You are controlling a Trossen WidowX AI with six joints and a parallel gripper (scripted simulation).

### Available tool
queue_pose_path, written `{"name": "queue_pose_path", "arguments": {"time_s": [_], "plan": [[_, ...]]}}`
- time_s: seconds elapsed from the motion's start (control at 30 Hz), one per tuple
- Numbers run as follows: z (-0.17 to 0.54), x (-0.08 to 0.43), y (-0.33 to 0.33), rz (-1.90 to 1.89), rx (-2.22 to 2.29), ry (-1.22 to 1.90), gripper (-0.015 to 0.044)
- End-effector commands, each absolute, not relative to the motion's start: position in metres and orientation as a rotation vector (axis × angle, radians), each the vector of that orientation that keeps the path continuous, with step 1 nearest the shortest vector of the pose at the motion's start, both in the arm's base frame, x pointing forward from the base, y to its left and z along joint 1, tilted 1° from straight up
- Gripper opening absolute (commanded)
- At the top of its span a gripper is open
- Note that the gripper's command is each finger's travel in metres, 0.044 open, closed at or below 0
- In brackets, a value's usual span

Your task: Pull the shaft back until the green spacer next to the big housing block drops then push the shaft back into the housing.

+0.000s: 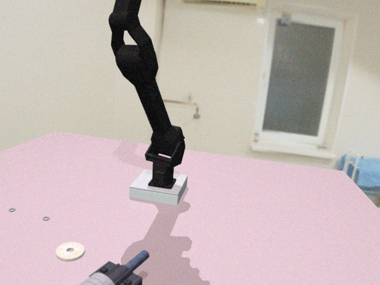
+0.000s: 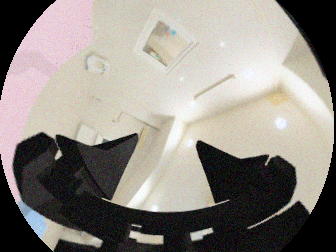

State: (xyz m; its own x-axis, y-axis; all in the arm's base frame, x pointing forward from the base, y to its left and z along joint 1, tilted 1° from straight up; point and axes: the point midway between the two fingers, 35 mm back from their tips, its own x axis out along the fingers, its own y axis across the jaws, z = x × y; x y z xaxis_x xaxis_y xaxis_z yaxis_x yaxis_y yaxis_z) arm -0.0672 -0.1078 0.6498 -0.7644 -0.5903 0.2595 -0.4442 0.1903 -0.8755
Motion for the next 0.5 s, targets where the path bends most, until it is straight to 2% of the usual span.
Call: {"name": "queue_pose_path", "arguments": {"time_s": [0.0,0.2,0.47], "plan": [[0.650,-0.068,-0.107,-1.629,-1.011,2.320,0.0426],[0.651,-0.103,-0.079,-1.692,-0.846,2.480,0.0440],[0.634,-0.175,0.016,-1.819,-0.321,2.761,0.0440]]}}
